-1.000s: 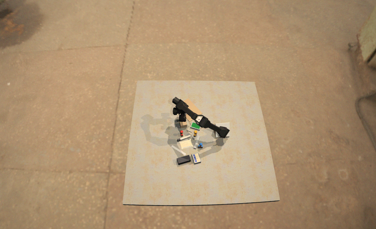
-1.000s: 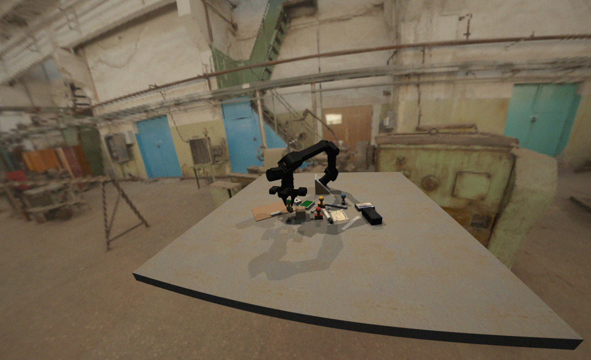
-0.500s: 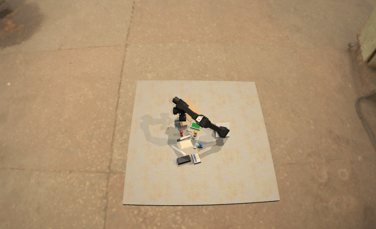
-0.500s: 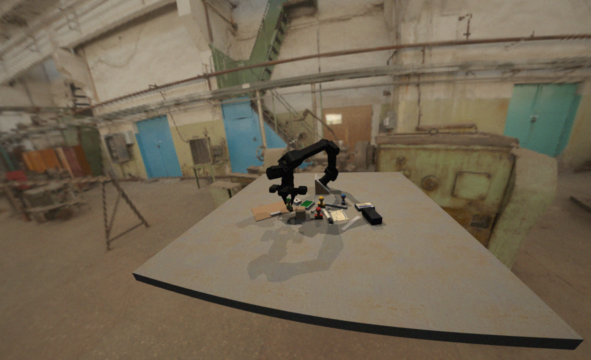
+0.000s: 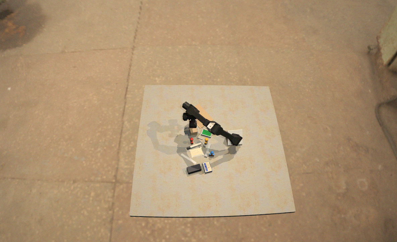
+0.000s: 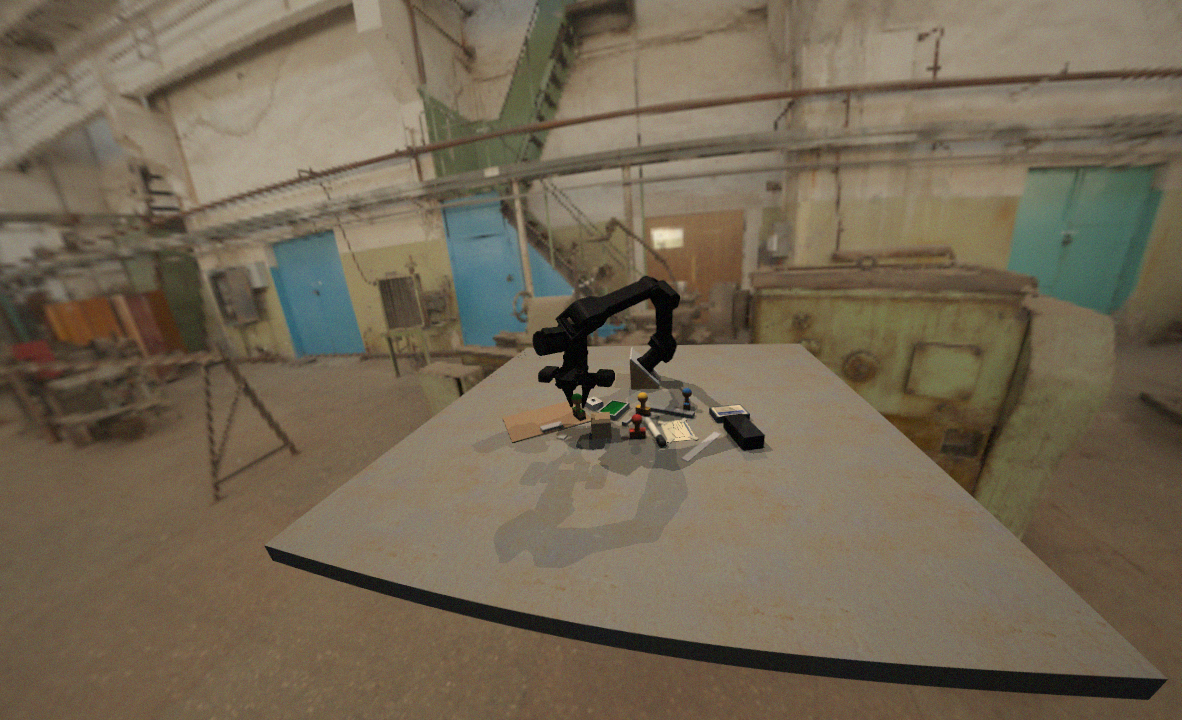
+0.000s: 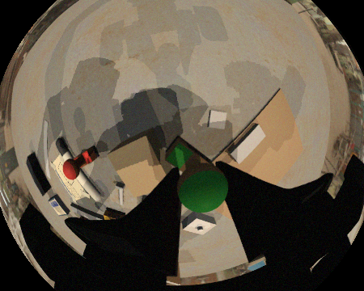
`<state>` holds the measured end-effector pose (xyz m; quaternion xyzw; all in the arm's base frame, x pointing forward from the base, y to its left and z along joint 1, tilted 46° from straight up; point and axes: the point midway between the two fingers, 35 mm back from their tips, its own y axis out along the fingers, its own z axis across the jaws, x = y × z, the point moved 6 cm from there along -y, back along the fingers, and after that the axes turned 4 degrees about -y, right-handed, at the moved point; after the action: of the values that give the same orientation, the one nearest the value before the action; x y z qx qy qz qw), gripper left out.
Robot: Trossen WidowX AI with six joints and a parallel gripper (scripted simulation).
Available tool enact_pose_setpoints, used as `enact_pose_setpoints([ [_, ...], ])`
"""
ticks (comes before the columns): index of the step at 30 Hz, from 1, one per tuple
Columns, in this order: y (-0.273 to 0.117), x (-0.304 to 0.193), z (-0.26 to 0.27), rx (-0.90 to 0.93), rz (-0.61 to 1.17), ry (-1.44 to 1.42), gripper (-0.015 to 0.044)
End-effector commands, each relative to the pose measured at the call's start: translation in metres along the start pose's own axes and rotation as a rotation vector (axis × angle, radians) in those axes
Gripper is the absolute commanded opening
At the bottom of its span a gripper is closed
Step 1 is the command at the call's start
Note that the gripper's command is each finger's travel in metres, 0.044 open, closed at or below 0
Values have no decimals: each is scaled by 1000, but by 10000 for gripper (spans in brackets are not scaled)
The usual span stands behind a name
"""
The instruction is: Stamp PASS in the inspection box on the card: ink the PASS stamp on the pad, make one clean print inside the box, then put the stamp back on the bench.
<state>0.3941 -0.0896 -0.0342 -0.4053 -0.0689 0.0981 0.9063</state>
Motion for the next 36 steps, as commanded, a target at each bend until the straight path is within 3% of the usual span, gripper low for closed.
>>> enact_pose_setpoints([
  [1,-4,0,1,-9,0,-7,0],
  [36,-23,-16,10,-26,-9,-4,0],
])
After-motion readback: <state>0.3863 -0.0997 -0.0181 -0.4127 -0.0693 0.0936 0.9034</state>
